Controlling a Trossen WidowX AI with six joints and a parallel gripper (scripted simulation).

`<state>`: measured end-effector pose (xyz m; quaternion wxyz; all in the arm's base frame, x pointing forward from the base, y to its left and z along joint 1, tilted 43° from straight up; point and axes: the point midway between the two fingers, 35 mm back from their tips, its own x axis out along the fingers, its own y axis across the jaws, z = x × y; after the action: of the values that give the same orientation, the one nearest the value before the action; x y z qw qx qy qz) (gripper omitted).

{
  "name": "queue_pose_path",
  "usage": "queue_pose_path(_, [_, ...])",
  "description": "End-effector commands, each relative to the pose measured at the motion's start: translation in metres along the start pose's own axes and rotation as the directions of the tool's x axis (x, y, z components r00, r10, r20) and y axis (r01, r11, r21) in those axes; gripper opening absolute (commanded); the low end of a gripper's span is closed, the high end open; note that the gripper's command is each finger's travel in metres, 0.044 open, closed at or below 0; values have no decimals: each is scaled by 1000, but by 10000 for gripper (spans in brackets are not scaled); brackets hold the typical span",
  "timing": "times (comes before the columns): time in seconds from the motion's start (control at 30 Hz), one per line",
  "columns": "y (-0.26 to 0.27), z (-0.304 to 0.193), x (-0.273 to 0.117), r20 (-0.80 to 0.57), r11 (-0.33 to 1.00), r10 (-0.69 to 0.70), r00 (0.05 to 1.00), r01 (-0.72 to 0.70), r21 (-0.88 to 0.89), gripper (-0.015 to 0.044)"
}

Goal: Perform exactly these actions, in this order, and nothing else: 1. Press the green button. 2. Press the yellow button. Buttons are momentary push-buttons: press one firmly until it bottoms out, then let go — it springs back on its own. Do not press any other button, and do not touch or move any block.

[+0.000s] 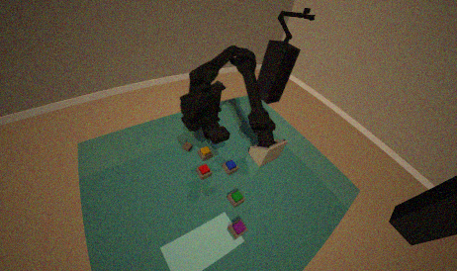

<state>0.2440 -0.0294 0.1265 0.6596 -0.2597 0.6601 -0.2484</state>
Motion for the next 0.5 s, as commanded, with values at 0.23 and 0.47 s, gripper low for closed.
queue_pose_path(0.23, [-12,-6,53,-1,1000,-11,1000,11,-17,20])
queue_pose_path(0.47, [-12,-7,63,-2,1000,-13,1000,13,-17,20])
